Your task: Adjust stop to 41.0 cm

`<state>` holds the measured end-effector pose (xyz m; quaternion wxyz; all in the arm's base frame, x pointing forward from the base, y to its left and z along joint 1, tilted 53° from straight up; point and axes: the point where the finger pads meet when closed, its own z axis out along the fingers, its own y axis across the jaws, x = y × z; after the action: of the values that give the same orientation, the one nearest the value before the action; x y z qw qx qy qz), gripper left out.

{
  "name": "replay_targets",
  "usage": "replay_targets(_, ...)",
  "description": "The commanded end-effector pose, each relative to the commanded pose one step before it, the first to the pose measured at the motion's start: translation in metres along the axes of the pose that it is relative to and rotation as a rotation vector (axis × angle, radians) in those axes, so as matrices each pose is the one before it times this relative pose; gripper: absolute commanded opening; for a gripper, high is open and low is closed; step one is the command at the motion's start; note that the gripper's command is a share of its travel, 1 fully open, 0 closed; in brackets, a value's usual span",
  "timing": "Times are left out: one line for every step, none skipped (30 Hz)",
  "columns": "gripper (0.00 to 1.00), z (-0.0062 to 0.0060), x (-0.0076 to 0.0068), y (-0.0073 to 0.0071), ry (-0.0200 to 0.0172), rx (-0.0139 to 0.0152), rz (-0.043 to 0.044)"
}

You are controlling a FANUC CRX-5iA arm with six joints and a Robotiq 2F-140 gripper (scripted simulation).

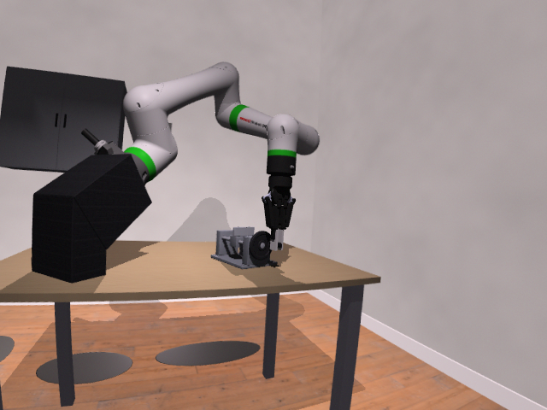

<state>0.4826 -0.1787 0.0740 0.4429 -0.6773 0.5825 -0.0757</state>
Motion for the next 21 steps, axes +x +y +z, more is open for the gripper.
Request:
replay_targets(0.04,0.00786,0.00020,-0.00054,0.00019,-0.00036,0.00026)
replay_targets(0.04,0.00254,0.00000,0.00022,0.00000,0.00000,0.00000)
replay_targets(0.04,0.00270,0.00000,0.00047,0.00000,0.00000,0.00000)
replay_targets(0.04,0.00277,0.00000,0.00066,0.00000,0.00000,0.00000)
replay_targets(0.04,0.00292,0.00000,0.00106,0.00000,0.00001,0.00000)
replay_targets(0.04,0.00286,0.00000,0.00129,0.00000,0.00000,0.00000)
replay_targets(0.04,0.00278,0.00000,0.00160,0.00000,0.00000,0.00000)
replay_targets(0.04,0.00243,0.00000,0.00172,0.00000,0.00000,0.00000)
replay_targets(0.04,0.00216,0.00000,0.00181,0.00000,0.00000,0.00000)
replay_targets(0.04,0.00187,0.00000,0.00184,0.00000,0.00000,0.00000)
replay_targets(0.04,0.00157,0.00000,0.00187,0.00000,0.00000,0.00000)
replay_targets(0.04,0.00153,-0.00001,0.00186,0.00001,-0.00001,0.00000)
replay_targets(0.04,0.00000,0.00000,0.00000,0.00000,0.00000,0.00000)
replay_targets(0.04,0.00000,0.00000,0.00000,0.00000,0.00000,0.00000)
replay_targets(0.04,0.00111,0.00001,0.00190,-0.00001,0.00001,0.00000)
replay_targets(0.04,0.00109,0.00000,0.00189,0.00000,0.00000,0.00000)
replay_targets(0.04,0.00095,0.00000,0.00190,0.00000,-0.00001,0.00000)
replay_targets(0.04,0.00070,0.00001,0.00192,0.00000,0.00000,0.00000)
replay_targets(0.04,0.00069,0.00000,0.00190,0.00000,0.00000,0.00000)
replay_targets(0.04,0.00053,0.00000,0.00191,0.00000,0.00000,0.00000)
replay_targets(0.04,0.00034,0.00001,0.00193,0.00000,0.00000,0.00000)
